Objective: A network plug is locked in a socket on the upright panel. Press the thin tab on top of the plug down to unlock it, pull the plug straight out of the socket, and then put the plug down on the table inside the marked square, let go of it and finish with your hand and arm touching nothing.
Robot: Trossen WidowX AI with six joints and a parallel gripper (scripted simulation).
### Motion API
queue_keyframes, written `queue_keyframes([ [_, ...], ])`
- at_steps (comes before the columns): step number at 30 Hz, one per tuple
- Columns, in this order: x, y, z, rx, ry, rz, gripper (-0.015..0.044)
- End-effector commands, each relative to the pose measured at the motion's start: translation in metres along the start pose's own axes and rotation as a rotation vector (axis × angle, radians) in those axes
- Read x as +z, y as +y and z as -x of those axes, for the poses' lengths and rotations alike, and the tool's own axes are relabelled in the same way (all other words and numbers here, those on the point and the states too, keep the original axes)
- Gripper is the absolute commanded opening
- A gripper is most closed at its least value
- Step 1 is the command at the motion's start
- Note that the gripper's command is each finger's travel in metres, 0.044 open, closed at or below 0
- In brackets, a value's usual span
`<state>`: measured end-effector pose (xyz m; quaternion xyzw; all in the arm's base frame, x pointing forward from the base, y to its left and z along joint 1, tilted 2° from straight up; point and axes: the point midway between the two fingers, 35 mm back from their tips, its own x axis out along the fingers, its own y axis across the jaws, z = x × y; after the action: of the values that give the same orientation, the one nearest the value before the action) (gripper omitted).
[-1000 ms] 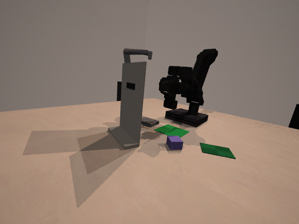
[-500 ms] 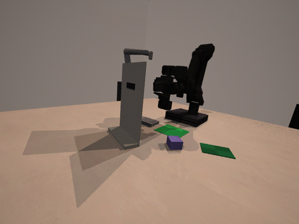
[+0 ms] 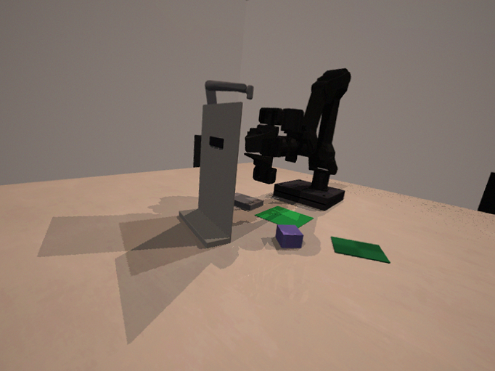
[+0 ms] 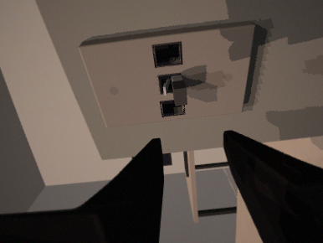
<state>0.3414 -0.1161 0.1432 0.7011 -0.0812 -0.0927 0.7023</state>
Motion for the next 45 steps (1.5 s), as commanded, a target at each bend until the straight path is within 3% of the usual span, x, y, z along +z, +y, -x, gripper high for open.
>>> queue_keyframes([
  [1,0.002,0.004,-0.009,0.011,0.003,-0.003,0.0156],
  [34,0.014,0.005,-0.054,0.015,0.003,-0.001,0.0156],
  [45,0.014,0.005,-0.054,0.015,0.003,-0.001,0.0083],
])
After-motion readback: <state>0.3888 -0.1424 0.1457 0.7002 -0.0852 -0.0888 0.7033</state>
